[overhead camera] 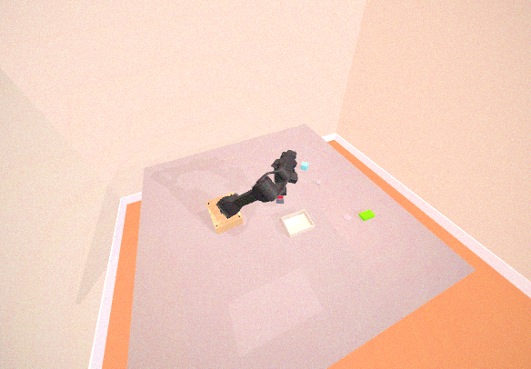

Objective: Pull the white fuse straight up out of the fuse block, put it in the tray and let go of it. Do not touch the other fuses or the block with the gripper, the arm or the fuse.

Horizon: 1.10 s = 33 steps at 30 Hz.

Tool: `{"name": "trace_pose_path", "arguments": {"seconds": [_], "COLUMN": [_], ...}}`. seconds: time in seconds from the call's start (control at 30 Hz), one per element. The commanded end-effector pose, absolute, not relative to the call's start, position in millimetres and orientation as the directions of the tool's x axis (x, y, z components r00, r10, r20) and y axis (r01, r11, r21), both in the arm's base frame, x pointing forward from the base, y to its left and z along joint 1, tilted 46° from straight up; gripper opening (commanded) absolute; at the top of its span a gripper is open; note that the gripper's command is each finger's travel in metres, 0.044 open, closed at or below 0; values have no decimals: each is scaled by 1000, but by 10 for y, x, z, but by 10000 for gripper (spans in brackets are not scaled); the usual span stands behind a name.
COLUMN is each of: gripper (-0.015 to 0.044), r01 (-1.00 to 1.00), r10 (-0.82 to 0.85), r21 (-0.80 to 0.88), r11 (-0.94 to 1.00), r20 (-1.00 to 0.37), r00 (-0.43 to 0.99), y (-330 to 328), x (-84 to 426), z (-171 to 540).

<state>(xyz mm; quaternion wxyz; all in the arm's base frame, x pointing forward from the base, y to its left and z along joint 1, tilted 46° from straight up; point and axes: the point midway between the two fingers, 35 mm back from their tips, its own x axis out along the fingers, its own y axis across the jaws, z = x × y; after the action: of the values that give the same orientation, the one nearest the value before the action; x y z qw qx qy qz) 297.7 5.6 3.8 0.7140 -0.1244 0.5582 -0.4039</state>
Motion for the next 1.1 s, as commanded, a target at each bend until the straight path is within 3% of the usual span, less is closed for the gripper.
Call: {"name": "trace_pose_path", "arguments": {"seconds": [0.0, 0.83, 1.07], "gripper": [0, 0, 0], "r01": [446, 445, 443], "r10": [-712, -712, -702], "r21": [-621, -621, -613], "r11": [644, 645, 654], "r20": [-700, -700, -710], "r00": [54, 54, 54], "y": [79, 256, -12], "x": [2985, 2970, 3077], "z": [65, 237, 527]}}
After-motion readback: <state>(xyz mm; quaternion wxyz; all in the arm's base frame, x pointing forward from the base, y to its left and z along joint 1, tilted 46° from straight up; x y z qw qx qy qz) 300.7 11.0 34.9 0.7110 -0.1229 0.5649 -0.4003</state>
